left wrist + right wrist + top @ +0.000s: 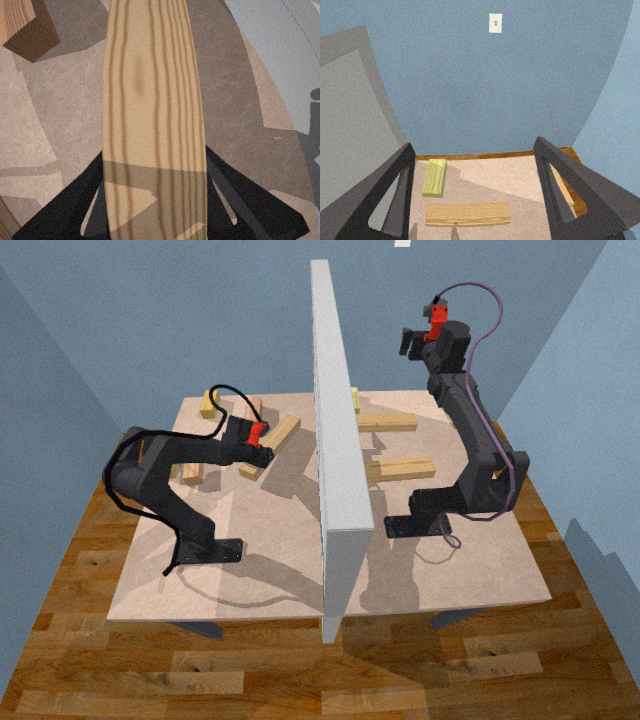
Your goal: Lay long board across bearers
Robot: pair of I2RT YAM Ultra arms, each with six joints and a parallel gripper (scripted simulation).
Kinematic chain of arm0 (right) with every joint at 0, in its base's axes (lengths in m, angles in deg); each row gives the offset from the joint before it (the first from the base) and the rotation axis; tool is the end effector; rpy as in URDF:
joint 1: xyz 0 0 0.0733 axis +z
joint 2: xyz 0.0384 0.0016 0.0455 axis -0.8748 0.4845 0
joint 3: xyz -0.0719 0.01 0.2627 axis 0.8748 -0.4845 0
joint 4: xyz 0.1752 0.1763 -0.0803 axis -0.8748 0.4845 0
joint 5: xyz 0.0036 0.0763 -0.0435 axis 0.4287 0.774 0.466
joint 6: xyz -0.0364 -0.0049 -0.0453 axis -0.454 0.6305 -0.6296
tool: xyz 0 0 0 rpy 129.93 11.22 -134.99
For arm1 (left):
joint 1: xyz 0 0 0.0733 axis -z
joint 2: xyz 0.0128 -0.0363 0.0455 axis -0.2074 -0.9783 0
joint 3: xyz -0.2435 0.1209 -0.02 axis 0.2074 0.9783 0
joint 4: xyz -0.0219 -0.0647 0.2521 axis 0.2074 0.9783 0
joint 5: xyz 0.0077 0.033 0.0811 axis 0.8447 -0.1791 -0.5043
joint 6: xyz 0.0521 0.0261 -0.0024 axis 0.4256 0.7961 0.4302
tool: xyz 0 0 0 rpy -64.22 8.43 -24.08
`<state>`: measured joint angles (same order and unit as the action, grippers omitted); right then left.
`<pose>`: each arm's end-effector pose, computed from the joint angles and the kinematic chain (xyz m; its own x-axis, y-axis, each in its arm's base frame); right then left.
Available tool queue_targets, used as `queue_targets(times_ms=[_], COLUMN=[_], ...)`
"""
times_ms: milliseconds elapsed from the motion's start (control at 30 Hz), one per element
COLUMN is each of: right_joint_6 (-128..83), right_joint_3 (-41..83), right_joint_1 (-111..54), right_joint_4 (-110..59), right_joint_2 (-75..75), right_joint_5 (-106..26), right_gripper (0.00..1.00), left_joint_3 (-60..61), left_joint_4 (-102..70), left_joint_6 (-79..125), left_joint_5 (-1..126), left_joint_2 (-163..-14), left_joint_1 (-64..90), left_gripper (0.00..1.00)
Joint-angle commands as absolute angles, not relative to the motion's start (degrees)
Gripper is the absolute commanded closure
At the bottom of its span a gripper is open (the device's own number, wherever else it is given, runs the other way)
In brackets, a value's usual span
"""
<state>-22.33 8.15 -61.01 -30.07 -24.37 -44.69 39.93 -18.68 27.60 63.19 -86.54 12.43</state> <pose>0.2450 0.0009 0.4087 0.0063 0.0003 -1.0000 0.0007 1.0000 0.0003 0.2422 -0.1113 0.1533 -0.6535 0.3535 -0.6693 0.4798 0.8774 -0.0051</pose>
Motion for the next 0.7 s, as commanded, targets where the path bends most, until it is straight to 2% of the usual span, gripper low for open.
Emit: queue_targets(times_ms=[0,667], right_joint_6=[-22.31,-22.31], right_joint_3=[8.23,8.23], right_joint_1=[-61.61,-61.61], right_joint_4=[-30.34,-30.34], right_joint_2=[-25.83,-25.83], right_joint_5=[-44.19,-44.19], right_gripper=[0.0,0.0], left_joint_3=[36.68,34.91], left_joint_4=[-22.13,-18.68], left_joint_6=[27.23,27.23], left_joint_5=[62.92,62.94], left_joint_2=[-83.21,-81.48], left_joint_1=[12.55,12.57], left_gripper=[1.0,1.0])
